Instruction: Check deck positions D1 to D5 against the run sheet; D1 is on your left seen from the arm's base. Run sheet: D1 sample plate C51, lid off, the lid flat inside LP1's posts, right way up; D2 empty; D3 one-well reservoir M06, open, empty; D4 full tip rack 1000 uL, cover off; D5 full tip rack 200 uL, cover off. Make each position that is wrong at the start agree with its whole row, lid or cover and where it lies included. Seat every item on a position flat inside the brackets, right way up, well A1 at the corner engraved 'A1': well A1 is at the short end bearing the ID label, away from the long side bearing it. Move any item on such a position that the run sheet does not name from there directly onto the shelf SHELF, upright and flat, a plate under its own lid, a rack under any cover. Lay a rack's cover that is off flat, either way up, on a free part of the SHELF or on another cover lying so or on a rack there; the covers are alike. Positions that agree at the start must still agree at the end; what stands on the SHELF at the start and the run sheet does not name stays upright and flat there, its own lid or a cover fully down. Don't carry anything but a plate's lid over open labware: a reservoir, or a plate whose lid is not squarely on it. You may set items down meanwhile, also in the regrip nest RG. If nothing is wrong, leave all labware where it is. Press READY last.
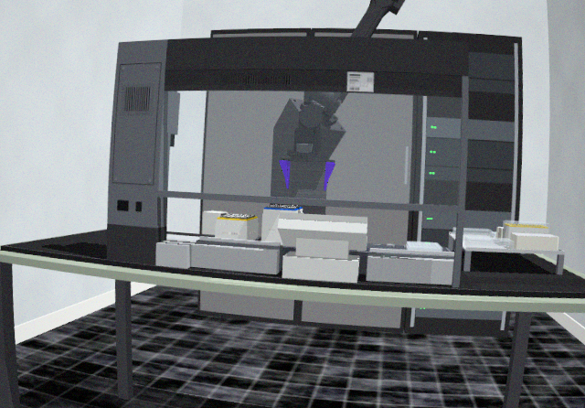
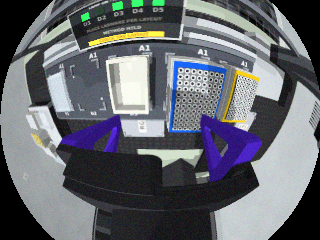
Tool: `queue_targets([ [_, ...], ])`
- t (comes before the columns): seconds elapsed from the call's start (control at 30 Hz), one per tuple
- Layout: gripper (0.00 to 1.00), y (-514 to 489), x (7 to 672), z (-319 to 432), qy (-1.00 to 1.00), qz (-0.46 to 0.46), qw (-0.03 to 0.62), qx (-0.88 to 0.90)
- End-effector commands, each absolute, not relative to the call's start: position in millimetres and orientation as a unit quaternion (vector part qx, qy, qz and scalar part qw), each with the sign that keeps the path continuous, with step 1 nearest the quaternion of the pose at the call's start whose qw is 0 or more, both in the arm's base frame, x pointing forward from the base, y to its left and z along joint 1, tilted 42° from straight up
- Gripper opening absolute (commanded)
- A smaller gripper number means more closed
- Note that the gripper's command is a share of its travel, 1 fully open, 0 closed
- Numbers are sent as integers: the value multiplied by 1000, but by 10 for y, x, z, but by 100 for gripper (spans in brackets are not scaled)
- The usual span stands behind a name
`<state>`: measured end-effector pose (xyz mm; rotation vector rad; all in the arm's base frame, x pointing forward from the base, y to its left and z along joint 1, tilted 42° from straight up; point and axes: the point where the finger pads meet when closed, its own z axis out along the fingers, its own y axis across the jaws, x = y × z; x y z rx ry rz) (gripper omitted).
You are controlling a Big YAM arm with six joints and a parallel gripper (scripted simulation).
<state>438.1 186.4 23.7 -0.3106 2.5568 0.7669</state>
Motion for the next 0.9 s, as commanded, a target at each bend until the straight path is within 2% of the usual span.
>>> queue_targets([
  [0.0, 100, 2005, 4297, 378, 927, 284, 223, -101],
  [0.43, 100, 2480, 4209, 730, 923, 288, 233, -103],
  [0.87, 100, 2408, 4208, 621, 926, 284, 229, -100],
])
